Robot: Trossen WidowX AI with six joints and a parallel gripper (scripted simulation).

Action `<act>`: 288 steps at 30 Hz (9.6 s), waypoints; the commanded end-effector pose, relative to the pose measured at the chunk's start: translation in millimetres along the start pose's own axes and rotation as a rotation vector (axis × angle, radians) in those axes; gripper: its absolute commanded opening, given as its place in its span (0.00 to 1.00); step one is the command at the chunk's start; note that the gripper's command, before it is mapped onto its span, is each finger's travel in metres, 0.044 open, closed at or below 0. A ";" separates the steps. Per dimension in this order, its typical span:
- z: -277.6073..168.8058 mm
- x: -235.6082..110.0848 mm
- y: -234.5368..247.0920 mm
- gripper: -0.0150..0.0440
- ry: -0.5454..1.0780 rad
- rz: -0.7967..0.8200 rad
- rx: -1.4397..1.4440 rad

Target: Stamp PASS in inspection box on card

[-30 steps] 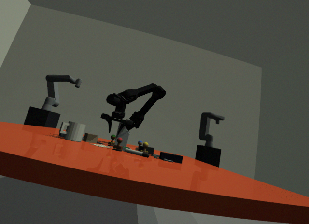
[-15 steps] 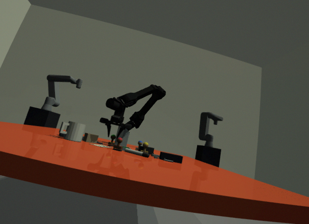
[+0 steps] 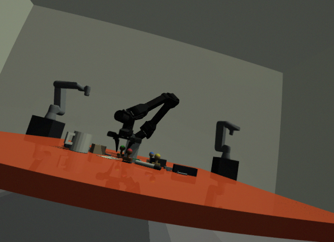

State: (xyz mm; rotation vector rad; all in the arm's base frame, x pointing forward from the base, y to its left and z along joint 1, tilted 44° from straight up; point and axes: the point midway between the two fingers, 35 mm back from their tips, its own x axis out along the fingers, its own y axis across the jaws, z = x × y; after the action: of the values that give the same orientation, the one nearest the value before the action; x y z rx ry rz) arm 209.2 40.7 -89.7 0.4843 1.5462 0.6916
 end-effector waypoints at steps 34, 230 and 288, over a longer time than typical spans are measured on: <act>0.2 -6.2 -0.6 0.25 0.002 -0.001 0.002; 67.5 -40.3 82.0 0.25 0.002 -0.001 -0.001; 65.9 -12.7 83.3 0.25 0.002 0.002 -0.010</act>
State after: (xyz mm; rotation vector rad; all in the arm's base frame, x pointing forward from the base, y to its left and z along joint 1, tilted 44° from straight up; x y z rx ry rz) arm 268.0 101.3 -23.5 0.4724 1.5417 0.7012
